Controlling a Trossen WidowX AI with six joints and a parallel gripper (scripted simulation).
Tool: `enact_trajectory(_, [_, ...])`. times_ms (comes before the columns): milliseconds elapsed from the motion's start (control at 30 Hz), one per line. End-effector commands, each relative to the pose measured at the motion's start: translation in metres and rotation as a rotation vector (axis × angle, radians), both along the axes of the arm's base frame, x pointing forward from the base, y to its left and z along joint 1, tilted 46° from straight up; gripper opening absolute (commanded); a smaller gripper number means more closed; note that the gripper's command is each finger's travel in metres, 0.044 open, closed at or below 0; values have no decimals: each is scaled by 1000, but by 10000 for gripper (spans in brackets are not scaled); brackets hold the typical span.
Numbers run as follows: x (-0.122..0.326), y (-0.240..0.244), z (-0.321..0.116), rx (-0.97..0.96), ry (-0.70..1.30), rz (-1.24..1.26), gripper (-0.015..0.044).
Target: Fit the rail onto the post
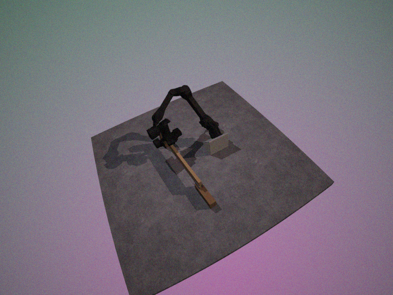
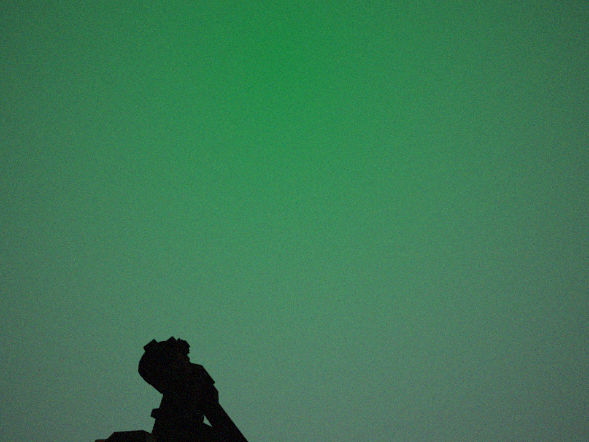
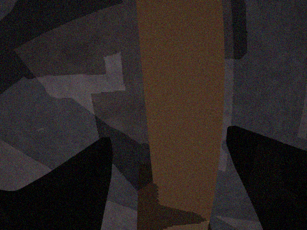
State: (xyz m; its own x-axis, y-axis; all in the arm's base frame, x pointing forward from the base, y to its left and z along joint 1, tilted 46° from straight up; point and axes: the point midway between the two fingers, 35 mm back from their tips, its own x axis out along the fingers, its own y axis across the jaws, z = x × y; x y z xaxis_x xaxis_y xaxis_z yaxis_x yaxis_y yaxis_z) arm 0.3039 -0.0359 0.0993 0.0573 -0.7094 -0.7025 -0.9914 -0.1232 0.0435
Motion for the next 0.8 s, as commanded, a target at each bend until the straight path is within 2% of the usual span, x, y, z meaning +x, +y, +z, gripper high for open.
enact_trajectory(0, [0, 0, 0, 0, 0, -1, 394])
enact_trajectory(67, [0, 0, 0, 0, 0, -1, 440])
enact_trajectory(233, [0, 2, 0, 0, 0, 0, 440])
enact_trajectory(400, [-5, 42, -1, 2, 0, 2, 440])
enact_trajectory(767, [-5, 42, -1, 2, 0, 2, 440])
